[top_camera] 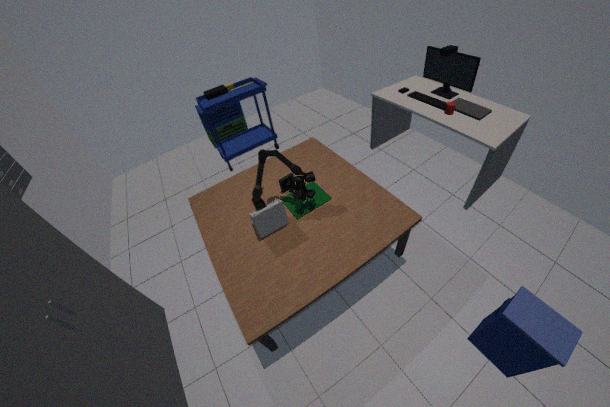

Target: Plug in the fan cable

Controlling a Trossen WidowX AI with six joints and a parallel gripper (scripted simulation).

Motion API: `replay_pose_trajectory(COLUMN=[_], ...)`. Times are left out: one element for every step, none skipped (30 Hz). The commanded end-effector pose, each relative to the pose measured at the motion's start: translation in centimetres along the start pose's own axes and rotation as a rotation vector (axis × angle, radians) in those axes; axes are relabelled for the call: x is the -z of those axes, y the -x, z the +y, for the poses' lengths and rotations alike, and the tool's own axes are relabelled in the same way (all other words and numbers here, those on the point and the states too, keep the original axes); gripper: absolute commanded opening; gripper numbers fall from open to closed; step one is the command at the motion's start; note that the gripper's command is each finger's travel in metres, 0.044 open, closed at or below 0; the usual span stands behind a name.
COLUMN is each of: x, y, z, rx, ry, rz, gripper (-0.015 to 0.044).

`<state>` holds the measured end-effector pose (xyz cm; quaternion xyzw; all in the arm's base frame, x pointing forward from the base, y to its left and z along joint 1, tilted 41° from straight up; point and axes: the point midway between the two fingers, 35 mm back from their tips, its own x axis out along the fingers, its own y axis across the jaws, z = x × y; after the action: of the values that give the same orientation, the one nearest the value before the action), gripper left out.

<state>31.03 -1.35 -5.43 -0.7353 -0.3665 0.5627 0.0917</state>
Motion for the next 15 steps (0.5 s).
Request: replay_pose_trajectory(x=[0.00, -0.02, -0.02, -0.03, -0.04, -0.06, -0.07, -0.08, -0.09, -0.10, -0.11, -0.12, -0.13, -0.14, -0.15], y=[-0.18, -0.19, -0.20, -0.22, -0.23, -0.24, -0.26, -0.26, -0.28, -0.29, -0.30, -0.31, -0.32, -0.33, -0.35], z=[-0.05, -0.06, -0.06, -0.06, -0.07, -0.08, -0.08, -0.09, -0.10, -0.10, -0.11, -0.11, -0.12, -0.13, -0.14], rx=[0.004, 0.004, 0.004, 0.004, 0.004, 0.004, 0.004, 0.004, 0.004, 0.004, 0.004, 0.004, 0.004, 0.004, 0.004], ry=[-0.003, -0.003, -0.003, -0.003, -0.004, -0.004, -0.004, -0.005, -0.005, -0.005, -0.005, -0.006, -0.006, -0.006, -0.006], rz=[0.001, 0.001, 0.001, 0.001, 0.001, 0.001, 0.001, 0.001, 0.001, 0.001, 0.001, 0.001, 0.001, 0.001, 0.001], gripper=[0.0000, 0.0000, 0.0000, 0.0000, 0.0000, 0.0000, 0.0000, 0.0000, 0.0000, 0.0000, 0.0000, 0.0000, 0.0000, 0.0000, 0.0000])
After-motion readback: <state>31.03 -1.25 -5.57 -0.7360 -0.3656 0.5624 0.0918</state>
